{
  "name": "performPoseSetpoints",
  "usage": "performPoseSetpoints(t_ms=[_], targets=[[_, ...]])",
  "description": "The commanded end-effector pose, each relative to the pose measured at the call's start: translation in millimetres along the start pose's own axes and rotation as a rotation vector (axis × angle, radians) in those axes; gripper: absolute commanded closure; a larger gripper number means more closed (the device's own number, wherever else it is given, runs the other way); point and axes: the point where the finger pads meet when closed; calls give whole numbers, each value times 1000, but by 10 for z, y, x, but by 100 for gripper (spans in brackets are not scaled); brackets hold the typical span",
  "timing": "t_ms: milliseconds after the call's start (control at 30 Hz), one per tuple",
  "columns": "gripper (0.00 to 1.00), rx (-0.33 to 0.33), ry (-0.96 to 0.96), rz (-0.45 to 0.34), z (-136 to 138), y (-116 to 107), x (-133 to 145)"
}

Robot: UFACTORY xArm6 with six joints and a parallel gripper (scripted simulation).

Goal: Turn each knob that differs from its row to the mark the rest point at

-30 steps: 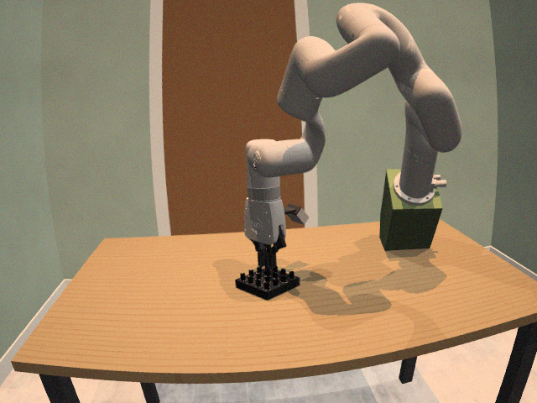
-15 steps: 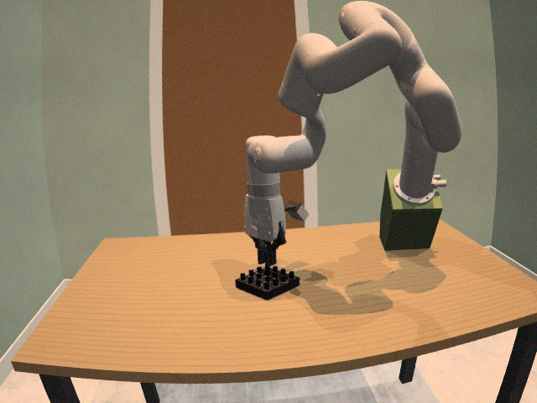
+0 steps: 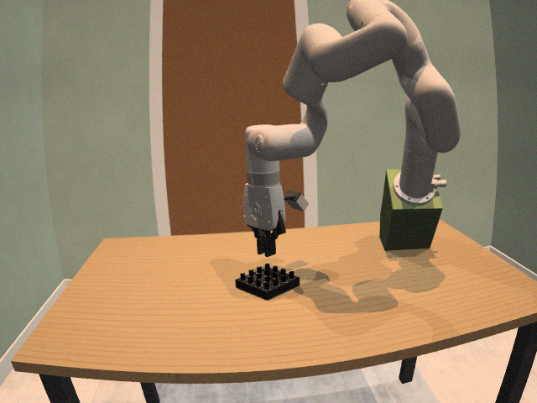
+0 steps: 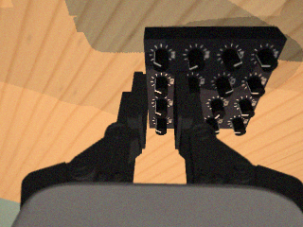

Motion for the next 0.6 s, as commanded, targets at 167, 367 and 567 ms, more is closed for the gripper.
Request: performPoseSetpoints(t_ms=[167,367,567], targets=[[81,-2,0,-1,-7,-27,7],[81,-2,1,-1,-7,-27,7],[81,-2,66,-1,9,-35,35]])
Point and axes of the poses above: the point where the finger pads meet when closed, its own y axis out along the fingers, its own z axis across the jaws, x = y × z, and after that the axes turned 11 degrees about -y, right-handed
